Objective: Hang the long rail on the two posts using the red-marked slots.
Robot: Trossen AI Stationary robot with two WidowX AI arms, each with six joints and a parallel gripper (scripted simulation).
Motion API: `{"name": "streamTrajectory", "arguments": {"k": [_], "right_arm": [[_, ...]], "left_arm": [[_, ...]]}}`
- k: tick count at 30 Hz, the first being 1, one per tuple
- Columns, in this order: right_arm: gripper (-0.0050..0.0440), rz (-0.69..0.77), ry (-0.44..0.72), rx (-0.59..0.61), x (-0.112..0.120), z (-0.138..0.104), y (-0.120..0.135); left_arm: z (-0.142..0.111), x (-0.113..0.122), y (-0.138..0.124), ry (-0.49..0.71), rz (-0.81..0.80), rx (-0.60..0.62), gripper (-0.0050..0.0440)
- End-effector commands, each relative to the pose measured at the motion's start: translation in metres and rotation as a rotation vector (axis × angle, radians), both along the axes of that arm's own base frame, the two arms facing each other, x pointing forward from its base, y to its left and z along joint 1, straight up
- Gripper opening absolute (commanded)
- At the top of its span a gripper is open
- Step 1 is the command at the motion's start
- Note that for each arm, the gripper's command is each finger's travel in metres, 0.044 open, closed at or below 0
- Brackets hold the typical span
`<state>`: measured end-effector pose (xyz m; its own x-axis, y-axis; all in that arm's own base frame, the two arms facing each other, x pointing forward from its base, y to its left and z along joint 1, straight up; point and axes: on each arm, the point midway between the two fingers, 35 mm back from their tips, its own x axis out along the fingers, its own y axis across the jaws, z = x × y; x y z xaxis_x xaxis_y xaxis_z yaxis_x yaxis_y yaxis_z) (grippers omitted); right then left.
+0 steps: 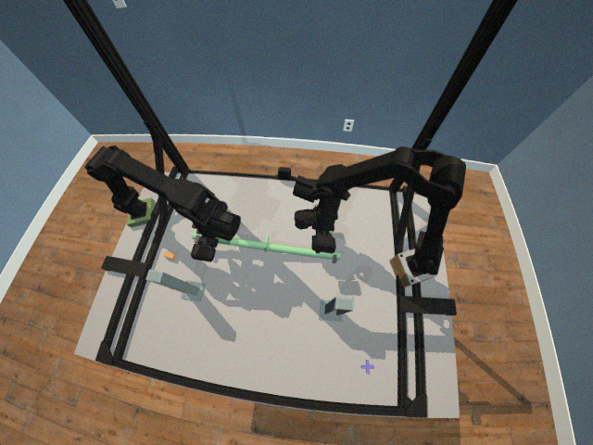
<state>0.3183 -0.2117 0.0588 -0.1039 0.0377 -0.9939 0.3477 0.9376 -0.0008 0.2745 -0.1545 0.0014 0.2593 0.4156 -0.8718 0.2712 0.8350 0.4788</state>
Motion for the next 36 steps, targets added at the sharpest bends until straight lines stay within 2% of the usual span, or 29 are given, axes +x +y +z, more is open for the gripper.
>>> {"name": "streamTrajectory", "arguments": {"k": [1,26,28,34,36], "right_arm": [[0.0000,-0.009,-0.004,0.000,0.000,0.001,-0.001],[0.0000,-0.009,-0.004,0.000,0.000,0.001,-0.001],[0.0000,-0.009,-0.004,0.000,0.000,0.001,-0.001],[0.0000,-0.009,-0.004,0.000,0.000,0.001,-0.001],[0.0000,-0.009,-0.004,0.000,0.000,0.001,-0.001]], "left_arm": [[-0.002,0.001,-0.001,-0.013,0.002,0.021,0.0160],[-0.028,0.006,0.013,-0.013,0.002,0.022,0.0160],[-0.029,0.008,0.012,-0.013,0.002,0.022,0.0112],[-0.029,0.008,0.012,-0.013,0.002,0.022,0.0085],[-0.029,0.008,0.012,-0.013,0.002,0.022,0.0037]]}}
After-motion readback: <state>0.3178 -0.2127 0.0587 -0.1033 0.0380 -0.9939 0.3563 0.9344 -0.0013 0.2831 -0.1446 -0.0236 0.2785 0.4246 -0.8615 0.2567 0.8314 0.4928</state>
